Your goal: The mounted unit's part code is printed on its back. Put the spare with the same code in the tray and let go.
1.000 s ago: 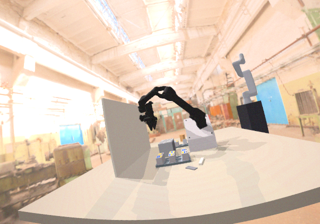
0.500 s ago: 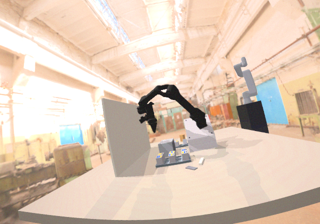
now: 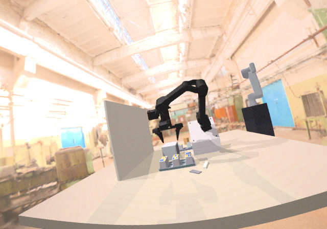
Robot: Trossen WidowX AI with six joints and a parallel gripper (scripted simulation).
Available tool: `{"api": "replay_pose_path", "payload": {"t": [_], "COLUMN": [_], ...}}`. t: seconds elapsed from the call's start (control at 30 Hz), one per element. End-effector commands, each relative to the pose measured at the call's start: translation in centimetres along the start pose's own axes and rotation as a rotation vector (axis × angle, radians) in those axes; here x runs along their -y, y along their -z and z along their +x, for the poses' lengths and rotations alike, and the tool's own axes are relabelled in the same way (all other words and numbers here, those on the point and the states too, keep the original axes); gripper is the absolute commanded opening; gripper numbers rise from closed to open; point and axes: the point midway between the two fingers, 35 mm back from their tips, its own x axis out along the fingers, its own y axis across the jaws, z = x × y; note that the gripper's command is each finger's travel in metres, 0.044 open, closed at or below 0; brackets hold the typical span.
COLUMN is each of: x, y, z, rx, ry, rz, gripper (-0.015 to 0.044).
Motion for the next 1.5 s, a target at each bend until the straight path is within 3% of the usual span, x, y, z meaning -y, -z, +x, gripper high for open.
{"api": "replay_pose_path", "payload": {"t": [0.0, 0.2, 0.4, 1.47], "x": [-1.0, -1.0, -1.1, -1.1], "y": [-0.3, -0.3, -0.2, 0.1], "z": [0.3, 0.3, 3.6, 7.4], "rx": [0.010, 0.010, 0.010, 0.005], "ry": [0.005, 0.005, 0.006, 0.004], "rz": [-0.088, -0.088, -0.089, -0.090], "gripper": [0.0440, 0.0440, 0.0300, 0.0300]}}
